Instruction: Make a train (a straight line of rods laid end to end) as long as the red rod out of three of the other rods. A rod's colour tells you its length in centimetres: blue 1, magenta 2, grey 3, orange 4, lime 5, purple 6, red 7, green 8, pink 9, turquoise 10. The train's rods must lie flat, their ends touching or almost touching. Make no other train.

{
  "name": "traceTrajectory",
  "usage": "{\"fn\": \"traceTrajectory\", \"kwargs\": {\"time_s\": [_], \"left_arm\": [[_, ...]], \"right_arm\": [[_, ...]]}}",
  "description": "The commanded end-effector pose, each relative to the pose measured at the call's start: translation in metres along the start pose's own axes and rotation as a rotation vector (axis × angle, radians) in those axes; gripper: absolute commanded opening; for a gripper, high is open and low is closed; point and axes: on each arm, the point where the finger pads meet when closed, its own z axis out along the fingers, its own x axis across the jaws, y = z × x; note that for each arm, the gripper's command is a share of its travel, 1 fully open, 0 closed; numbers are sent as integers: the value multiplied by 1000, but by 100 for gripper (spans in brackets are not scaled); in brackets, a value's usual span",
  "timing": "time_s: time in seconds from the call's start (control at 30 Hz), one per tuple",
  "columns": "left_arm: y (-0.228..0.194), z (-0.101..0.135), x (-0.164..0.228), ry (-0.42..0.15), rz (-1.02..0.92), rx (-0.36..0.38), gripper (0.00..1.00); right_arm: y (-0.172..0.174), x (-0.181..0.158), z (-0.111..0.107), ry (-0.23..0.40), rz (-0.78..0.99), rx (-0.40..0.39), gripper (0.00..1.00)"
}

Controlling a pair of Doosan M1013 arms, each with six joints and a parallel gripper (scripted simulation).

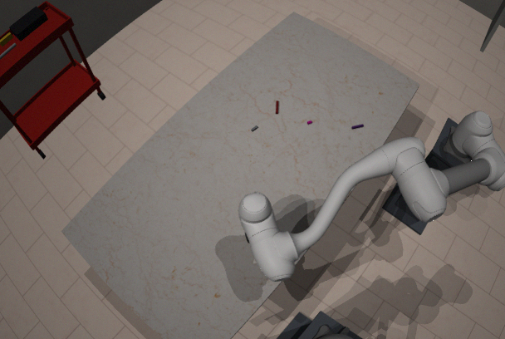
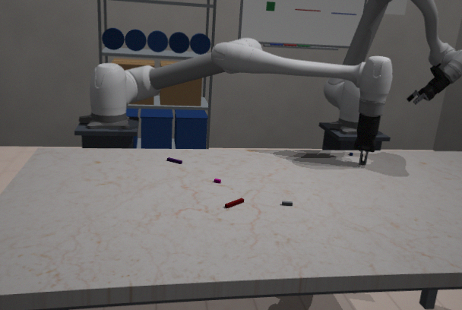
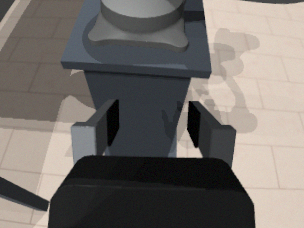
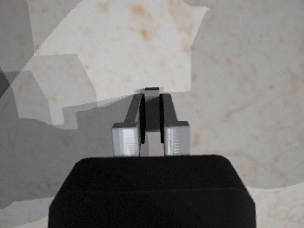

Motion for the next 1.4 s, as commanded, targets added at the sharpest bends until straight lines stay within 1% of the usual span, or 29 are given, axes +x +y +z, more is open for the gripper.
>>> {"fn": "traceTrajectory", "kwargs": {"time_s": [0.0, 0.77, 0.93, 1.03, 1.27, 1.37], "left_arm": [[0, 0, 0, 0, 0, -1, 100], [0, 0, 0, 0, 0, -1, 100], [0, 0, 0, 0, 0, -1, 100], [0, 0, 0, 0, 0, -1, 100], [0, 0, 0, 0, 0, -1, 100], [0, 0, 0, 0, 0, -1, 100]], "right_arm": [[0, 0, -2, 2, 0, 1, 24], [0, 0, -2, 2, 0, 1, 24], [0, 0, -5, 2, 0, 1, 24], [0, 0, -19, 2, 0, 1, 24], [0, 0, -73, 2, 0, 1, 24], [0, 0, -89, 2, 0, 1, 24]]}}
